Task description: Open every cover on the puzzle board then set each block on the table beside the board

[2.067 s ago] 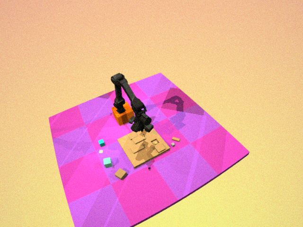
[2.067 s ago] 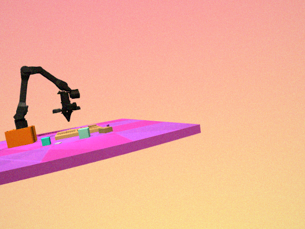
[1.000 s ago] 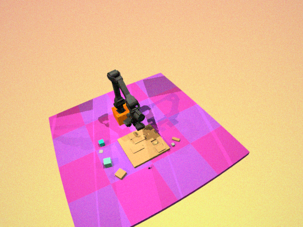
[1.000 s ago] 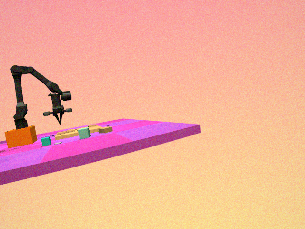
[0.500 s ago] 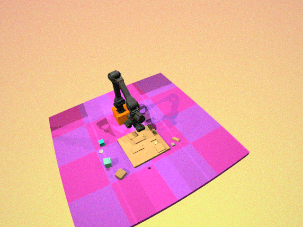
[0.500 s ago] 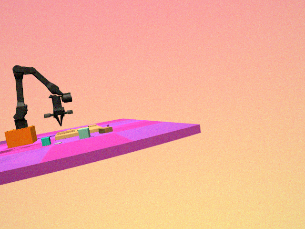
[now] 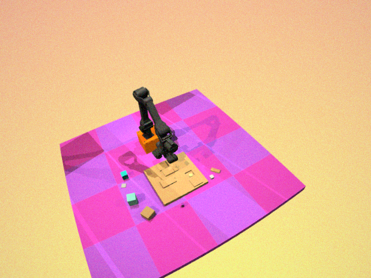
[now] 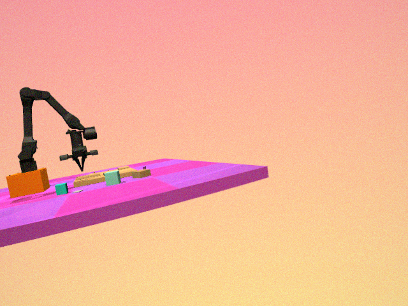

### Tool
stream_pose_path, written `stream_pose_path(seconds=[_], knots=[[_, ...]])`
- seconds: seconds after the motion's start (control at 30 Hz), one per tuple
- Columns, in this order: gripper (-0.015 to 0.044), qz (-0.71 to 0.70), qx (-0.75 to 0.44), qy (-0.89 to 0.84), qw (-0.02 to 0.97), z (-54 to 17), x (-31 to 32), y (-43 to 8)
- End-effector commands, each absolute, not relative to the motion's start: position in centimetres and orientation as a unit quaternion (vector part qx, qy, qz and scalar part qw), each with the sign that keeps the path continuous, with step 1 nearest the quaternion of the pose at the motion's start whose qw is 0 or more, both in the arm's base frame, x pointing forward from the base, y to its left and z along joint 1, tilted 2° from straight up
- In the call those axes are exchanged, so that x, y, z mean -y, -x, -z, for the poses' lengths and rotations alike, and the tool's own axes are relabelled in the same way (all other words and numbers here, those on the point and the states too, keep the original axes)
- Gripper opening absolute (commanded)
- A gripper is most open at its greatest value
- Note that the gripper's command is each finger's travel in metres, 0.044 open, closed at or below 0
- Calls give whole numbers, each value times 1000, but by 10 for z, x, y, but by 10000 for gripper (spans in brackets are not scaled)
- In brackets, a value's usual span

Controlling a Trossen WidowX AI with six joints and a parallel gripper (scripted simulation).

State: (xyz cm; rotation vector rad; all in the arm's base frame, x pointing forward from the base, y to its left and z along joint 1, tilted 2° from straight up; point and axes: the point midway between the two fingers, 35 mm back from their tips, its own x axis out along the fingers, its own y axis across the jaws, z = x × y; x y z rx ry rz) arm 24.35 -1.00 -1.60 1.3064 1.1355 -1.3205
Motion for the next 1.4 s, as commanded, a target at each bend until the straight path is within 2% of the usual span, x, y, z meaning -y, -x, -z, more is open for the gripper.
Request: stream_pose_path(seconds=[0.0,1.37], knots=[[0,539,-461,-531,464,20,11,-243],[0,539,-461,-531,464,44,24,-242]])
